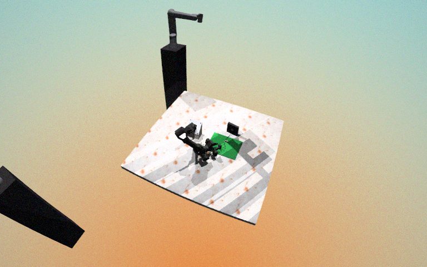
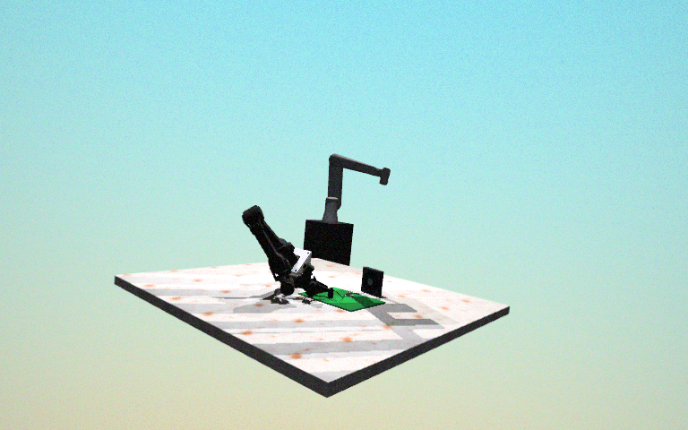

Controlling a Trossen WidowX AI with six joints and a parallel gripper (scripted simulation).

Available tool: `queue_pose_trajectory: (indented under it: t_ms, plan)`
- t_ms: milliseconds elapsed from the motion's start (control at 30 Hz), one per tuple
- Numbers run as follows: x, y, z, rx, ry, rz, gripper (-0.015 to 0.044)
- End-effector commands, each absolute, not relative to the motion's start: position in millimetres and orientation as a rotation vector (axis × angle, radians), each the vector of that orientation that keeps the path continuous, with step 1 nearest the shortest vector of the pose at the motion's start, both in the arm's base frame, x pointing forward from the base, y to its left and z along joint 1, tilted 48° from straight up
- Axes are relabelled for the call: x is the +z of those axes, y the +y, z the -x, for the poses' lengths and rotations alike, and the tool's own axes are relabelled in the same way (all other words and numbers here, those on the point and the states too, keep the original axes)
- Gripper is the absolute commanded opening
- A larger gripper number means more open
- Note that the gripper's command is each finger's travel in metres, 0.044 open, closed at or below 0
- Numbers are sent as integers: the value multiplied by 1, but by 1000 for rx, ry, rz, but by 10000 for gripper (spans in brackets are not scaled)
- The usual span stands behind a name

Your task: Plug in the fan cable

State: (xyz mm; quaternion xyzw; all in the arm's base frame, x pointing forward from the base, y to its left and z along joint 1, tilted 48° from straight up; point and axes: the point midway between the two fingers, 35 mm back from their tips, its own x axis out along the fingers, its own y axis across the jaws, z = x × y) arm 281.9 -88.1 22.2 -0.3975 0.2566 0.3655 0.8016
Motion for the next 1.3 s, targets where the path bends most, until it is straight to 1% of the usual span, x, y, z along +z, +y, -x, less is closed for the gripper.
queue_pose_trajectory:
  t_ms: [0,867,1267]
  plan:
    - [37,-91,-279,777,540,867,205]
    - [98,-88,-237,776,542,866,205]
    - [74,-78,-235,827,825,750,205]
